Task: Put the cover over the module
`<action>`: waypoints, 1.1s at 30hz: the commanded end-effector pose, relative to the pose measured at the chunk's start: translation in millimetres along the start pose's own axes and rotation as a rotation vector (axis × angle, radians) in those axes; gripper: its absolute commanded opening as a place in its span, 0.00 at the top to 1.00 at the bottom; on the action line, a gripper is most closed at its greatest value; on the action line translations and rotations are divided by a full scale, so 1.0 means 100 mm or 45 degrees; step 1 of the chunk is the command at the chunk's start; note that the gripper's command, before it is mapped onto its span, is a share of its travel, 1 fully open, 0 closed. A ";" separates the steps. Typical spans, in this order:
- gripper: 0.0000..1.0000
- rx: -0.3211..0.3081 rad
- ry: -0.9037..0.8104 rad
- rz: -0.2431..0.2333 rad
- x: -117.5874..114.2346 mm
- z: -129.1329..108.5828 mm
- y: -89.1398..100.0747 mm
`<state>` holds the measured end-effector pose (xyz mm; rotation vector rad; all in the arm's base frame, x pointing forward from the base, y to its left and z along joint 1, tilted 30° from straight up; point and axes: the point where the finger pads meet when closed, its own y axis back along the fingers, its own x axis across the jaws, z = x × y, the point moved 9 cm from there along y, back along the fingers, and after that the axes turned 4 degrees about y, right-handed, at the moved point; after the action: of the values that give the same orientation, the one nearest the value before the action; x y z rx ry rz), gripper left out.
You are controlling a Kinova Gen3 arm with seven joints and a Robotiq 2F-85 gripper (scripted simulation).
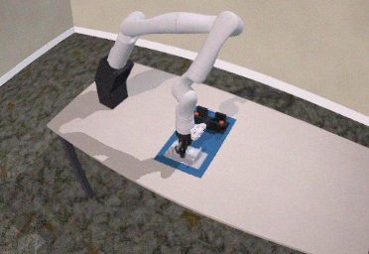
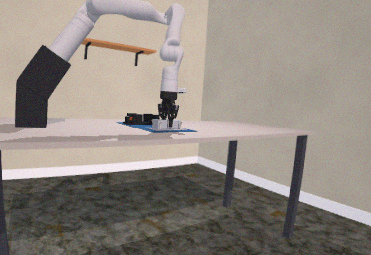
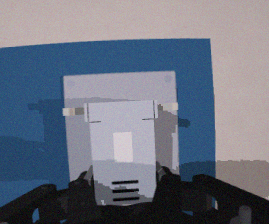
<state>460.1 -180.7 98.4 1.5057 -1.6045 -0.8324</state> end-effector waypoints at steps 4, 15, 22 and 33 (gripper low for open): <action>0.00 0.001 -0.001 0.001 0.00 0.00 0.00; 0.00 0.001 -0.001 0.001 0.00 0.00 0.00; 0.00 0.001 -0.001 0.001 0.00 0.00 0.00; 0.00 0.001 -0.001 0.001 0.00 0.00 0.00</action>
<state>460.0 -180.9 98.4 1.5053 -1.6047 -0.8323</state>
